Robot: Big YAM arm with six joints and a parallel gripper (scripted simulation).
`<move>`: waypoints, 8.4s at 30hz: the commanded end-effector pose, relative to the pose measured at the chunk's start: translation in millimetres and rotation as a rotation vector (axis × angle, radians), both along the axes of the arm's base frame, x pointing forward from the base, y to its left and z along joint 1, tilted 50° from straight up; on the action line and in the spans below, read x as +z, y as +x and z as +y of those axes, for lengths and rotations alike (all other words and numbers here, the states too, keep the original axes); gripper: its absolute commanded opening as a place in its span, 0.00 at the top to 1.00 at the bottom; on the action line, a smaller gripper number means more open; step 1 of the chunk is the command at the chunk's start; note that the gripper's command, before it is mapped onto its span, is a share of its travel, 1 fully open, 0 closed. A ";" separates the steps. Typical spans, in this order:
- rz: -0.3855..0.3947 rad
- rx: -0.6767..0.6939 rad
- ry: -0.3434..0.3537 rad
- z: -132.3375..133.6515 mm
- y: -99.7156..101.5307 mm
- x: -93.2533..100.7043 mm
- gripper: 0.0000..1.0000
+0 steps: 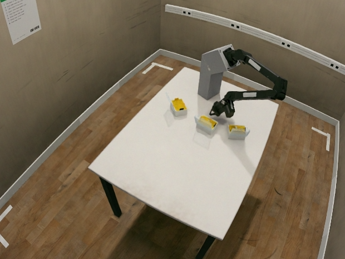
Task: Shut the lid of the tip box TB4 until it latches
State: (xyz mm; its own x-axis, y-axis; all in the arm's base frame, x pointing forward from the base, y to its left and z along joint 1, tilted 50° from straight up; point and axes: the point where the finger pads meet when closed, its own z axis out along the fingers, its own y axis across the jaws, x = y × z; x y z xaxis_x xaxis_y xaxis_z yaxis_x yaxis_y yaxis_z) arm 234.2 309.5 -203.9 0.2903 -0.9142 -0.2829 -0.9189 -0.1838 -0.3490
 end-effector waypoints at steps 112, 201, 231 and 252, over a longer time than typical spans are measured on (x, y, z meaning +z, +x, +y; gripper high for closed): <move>0.256 -0.049 0.521 -110.1 118.2 127.4 1.00; 0.247 -0.036 0.524 -52.5 209.4 123.7 1.00; 0.245 -0.029 0.526 -51.2 170.9 124.5 1.00; 0.244 -0.023 0.527 -52.4 145.7 124.4 1.00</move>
State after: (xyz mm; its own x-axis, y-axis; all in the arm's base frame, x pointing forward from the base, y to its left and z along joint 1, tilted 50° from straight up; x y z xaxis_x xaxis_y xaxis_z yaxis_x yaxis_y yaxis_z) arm 385.6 252.2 -85.3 0.1303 -0.6419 -0.7556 -0.9877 -0.0173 -0.1556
